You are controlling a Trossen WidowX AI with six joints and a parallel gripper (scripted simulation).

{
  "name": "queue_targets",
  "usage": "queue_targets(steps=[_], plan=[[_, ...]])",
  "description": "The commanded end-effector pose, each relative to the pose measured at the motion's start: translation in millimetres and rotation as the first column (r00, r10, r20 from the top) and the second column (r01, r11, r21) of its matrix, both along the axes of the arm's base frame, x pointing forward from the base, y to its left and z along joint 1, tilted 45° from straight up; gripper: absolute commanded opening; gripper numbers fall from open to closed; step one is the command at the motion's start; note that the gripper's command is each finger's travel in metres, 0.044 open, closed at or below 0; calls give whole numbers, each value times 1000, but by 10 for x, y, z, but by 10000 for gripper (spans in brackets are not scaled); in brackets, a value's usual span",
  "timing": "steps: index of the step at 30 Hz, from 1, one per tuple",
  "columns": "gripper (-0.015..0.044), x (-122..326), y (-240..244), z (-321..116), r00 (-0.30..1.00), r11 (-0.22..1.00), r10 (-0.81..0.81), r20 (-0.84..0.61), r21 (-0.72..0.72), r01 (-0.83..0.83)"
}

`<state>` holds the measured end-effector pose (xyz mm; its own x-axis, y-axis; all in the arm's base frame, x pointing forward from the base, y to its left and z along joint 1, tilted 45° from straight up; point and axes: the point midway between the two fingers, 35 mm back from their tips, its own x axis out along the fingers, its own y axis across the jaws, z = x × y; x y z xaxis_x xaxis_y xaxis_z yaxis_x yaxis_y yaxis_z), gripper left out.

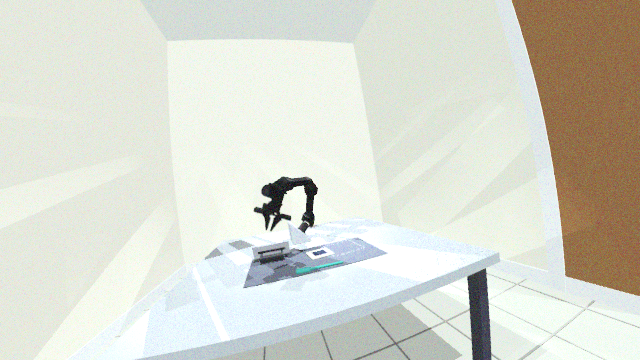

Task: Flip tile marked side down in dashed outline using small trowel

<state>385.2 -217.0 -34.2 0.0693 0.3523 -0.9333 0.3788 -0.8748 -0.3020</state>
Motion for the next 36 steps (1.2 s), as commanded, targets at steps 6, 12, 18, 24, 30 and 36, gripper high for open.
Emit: queue_targets(steps=[6, 12, 18, 24, 30, 36], plan=[[100, -576, -264, -587, 976, 967, -121, -182, 199, 157], [100, -966, -332, -915, 938, 908, -180, -295, 318, 274], [100, -1062, -338, -989, 927, 888, -192, -321, 346, 304], [100, -1076, -322, -1005, 925, 891, -191, -328, 336, 303], [100, -1047, -279, -1049, 926, 891, -191, -325, 339, 302], [100, -1019, -221, -1118, 927, 889, -191, -323, 343, 303]])
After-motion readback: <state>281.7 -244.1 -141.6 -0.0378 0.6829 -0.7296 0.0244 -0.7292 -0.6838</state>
